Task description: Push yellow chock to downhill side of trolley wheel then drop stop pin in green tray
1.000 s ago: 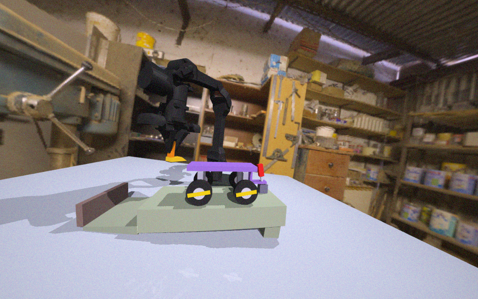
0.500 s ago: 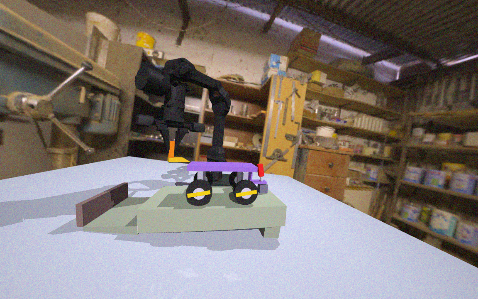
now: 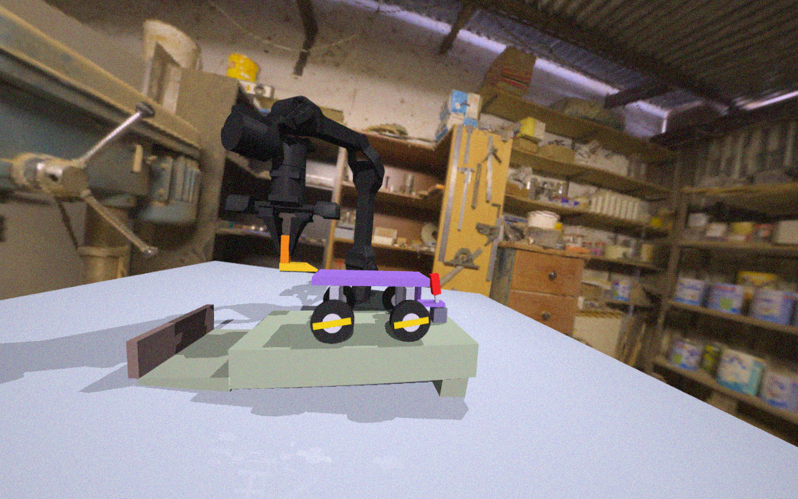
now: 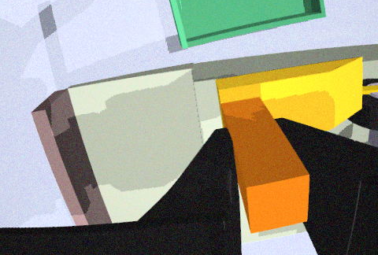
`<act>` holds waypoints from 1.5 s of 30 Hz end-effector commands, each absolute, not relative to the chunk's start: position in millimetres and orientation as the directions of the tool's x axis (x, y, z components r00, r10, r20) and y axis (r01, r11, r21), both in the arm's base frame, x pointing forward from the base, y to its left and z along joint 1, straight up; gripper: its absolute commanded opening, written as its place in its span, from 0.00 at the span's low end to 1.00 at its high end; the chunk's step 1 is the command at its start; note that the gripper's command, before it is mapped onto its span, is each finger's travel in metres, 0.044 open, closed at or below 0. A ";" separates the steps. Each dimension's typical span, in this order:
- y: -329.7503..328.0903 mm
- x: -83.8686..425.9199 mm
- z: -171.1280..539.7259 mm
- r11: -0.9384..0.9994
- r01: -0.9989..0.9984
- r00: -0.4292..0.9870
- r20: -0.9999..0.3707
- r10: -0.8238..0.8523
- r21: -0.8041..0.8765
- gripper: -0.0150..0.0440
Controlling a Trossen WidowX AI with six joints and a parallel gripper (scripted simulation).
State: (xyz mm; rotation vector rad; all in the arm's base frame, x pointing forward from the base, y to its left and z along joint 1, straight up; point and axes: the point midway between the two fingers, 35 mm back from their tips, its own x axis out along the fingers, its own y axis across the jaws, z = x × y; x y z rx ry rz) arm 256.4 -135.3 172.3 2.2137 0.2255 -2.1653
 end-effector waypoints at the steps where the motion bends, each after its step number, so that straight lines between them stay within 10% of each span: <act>1: -134.8 256.5 170.9 -0.992 0.096 0.012 -0.996 0.087 -0.086 0.25; 45: -130.8 287.9 109.6 -0.992 0.097 0.015 -0.996 0.088 -0.086 0.25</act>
